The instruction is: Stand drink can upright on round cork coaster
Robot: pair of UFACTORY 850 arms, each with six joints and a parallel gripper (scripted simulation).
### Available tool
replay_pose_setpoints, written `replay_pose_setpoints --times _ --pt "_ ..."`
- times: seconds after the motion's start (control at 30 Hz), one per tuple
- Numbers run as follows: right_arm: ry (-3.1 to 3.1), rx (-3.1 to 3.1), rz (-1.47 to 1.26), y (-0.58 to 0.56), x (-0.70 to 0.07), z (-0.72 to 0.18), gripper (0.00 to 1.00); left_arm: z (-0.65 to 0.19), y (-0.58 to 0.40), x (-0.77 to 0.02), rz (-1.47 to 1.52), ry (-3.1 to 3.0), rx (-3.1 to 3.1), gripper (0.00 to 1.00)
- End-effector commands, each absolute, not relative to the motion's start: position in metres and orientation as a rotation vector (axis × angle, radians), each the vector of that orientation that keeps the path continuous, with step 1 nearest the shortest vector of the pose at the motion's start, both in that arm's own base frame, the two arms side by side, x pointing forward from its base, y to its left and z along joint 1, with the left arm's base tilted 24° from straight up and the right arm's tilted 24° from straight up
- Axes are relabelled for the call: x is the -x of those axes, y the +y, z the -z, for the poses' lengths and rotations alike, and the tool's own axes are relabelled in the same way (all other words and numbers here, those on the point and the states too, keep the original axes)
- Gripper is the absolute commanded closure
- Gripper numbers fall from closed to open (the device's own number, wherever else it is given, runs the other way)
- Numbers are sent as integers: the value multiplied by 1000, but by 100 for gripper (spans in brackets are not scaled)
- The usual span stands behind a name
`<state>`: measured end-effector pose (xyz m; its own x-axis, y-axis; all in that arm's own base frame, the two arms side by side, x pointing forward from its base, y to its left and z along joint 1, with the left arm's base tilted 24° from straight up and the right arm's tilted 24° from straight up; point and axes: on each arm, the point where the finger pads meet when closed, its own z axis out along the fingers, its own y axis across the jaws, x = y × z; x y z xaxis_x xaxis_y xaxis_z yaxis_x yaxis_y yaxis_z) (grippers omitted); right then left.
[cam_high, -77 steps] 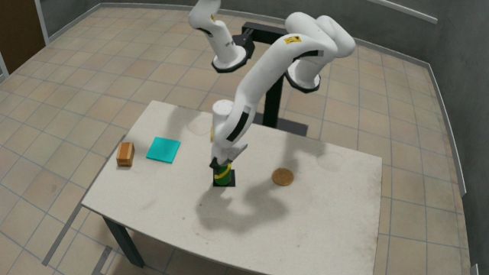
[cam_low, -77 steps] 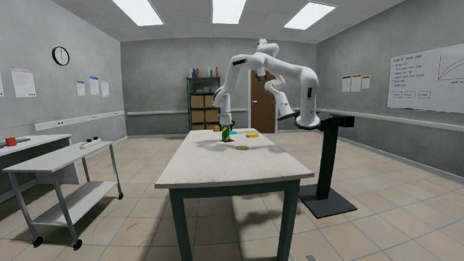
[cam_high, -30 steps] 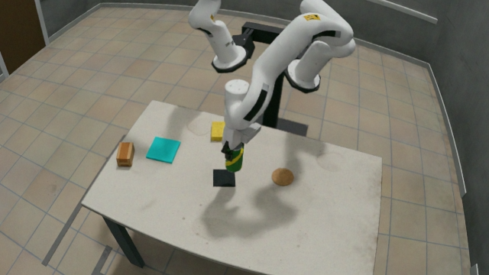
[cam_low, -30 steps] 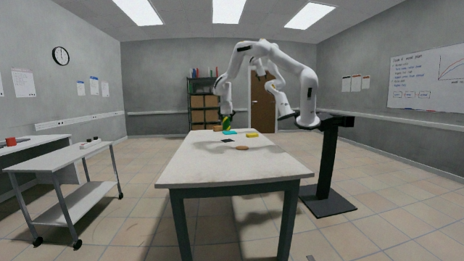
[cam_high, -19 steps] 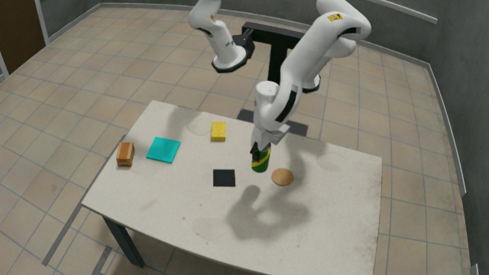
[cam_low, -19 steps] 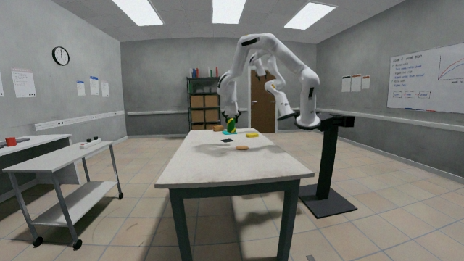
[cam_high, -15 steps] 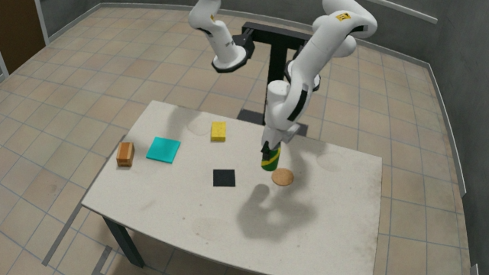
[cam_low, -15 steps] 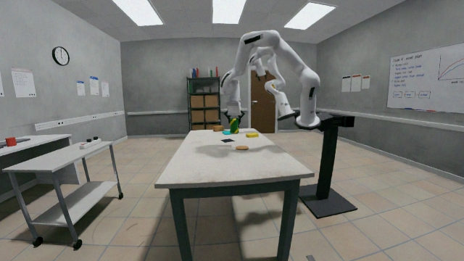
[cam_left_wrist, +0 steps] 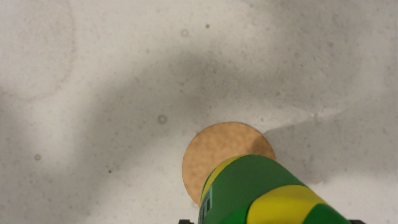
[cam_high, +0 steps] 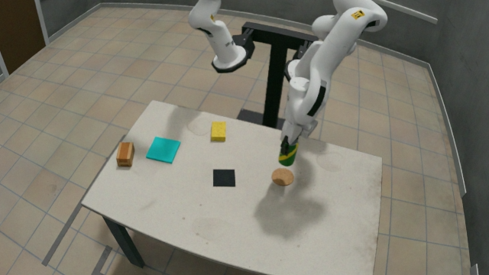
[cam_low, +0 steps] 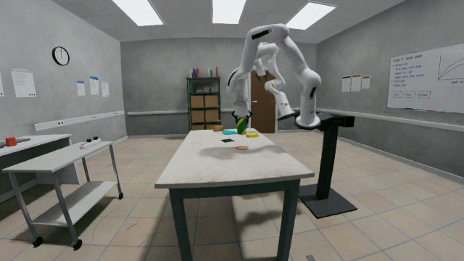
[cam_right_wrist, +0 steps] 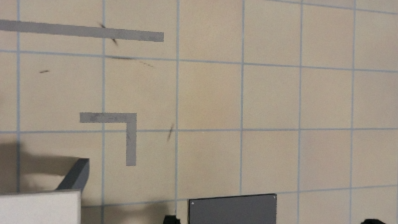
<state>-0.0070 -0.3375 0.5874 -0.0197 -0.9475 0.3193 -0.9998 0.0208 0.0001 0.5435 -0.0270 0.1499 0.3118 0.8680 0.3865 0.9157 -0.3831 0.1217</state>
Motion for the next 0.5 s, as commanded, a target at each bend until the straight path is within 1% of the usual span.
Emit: replay_pose_setpoints --times 0.0,0.3,0.47 --pt "-2064 -2022 -333 -338 7 -588 0 -149 -26 -544 603 -1672 2445 100" --pt "-2064 -2022 -333 -338 7 -588 0 -83 -2 -564 602 -1672 2446 100" --pt "-2064 -2022 -333 -338 7 -588 0 -74 1 -566 603 -1672 2446 100"
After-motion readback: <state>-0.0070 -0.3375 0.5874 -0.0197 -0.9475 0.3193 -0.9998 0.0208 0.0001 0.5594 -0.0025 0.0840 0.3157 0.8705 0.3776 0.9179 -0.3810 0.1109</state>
